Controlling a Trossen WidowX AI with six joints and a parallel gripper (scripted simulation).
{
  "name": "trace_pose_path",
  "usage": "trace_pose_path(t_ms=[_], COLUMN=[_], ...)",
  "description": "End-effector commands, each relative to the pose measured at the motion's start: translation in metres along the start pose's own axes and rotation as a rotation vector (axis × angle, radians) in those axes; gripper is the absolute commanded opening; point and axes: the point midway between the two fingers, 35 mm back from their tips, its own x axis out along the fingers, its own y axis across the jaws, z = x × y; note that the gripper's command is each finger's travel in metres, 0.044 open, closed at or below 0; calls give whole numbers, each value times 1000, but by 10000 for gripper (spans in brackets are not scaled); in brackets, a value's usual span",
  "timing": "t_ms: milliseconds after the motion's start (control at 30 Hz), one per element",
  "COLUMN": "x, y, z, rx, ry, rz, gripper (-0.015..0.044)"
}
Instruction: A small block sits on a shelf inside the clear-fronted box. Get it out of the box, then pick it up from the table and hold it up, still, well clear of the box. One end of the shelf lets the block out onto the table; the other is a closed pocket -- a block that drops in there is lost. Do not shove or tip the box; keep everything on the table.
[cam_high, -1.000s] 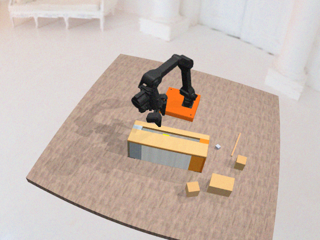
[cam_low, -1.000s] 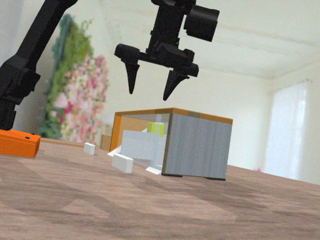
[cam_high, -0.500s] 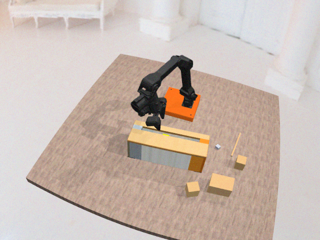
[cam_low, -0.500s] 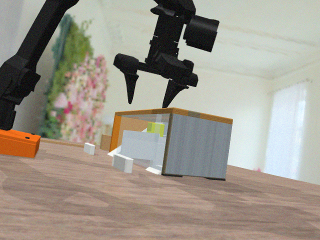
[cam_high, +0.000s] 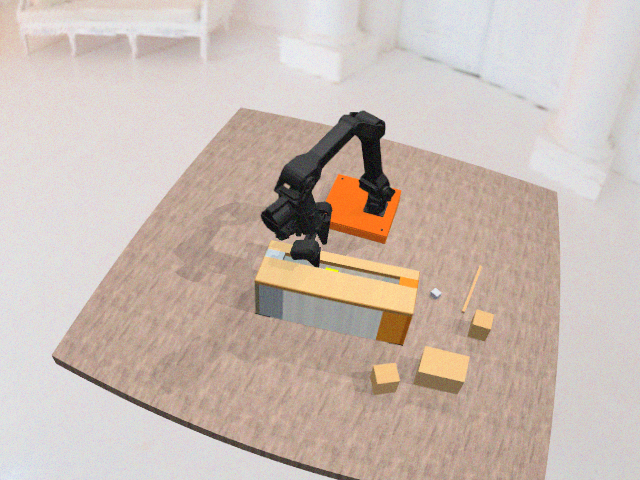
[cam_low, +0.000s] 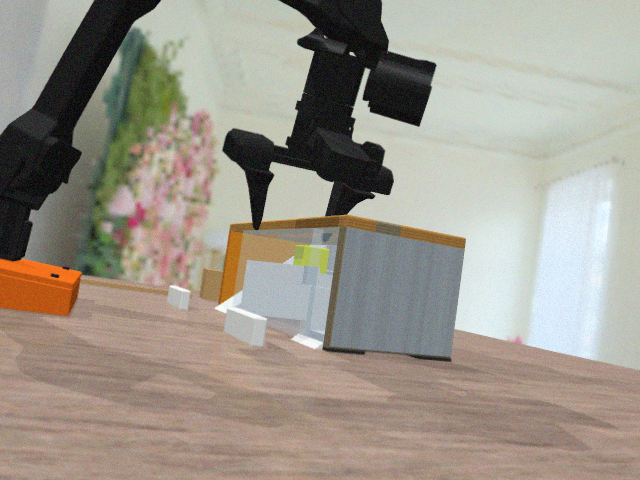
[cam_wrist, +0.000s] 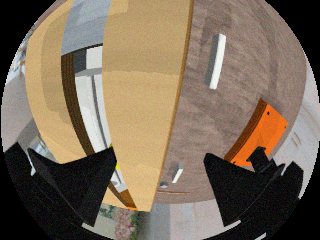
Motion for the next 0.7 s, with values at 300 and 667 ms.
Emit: trace_pose_path(t_ms=[300, 667], x=[21, 23], y=[-3, -2], z=[8, -5], rx=[-3, 0], ry=[-2, 1], rz=[-3, -1], gripper=[400, 400])
